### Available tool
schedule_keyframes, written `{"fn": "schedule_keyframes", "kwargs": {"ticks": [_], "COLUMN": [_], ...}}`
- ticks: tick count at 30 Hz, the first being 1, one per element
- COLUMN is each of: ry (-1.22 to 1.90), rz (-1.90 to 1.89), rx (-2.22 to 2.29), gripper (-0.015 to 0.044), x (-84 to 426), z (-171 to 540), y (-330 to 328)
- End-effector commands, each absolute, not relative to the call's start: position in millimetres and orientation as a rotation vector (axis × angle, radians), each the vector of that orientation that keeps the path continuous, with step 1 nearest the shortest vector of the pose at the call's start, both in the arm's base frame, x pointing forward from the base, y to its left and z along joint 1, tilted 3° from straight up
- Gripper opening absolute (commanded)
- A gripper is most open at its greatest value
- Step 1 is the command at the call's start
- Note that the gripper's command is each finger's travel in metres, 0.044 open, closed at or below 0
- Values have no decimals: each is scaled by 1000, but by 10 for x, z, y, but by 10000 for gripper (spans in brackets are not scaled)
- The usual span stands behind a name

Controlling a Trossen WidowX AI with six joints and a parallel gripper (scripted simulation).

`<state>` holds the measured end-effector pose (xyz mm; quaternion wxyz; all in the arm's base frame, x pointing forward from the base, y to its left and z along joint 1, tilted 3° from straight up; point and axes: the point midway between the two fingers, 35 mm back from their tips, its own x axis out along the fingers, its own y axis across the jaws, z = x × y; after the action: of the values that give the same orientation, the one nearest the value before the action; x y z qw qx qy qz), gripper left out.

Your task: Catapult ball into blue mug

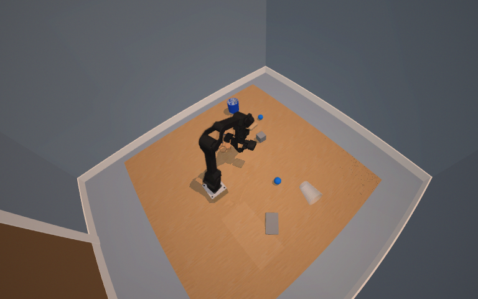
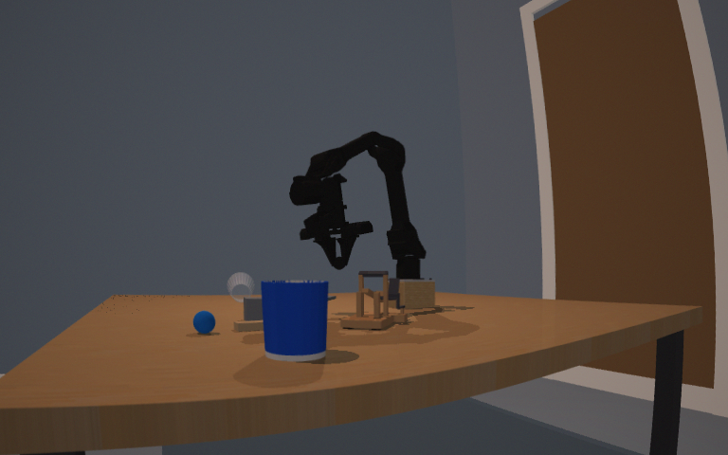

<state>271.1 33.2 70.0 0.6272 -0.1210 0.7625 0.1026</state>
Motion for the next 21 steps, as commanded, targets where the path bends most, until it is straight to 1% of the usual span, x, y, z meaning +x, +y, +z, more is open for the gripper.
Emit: {"fn": "schedule_keyframes", "kwargs": {"ticks": [1, 11, 21], "ry": [1768, 1817, 1858], "rz": [263, 326, 377], "rx": [-309, -417, -538], "gripper": [0, 0, 0], "x": [2719, 2663, 2502], "z": [670, 581, 479], "y": [524, 1019, 1495]}}
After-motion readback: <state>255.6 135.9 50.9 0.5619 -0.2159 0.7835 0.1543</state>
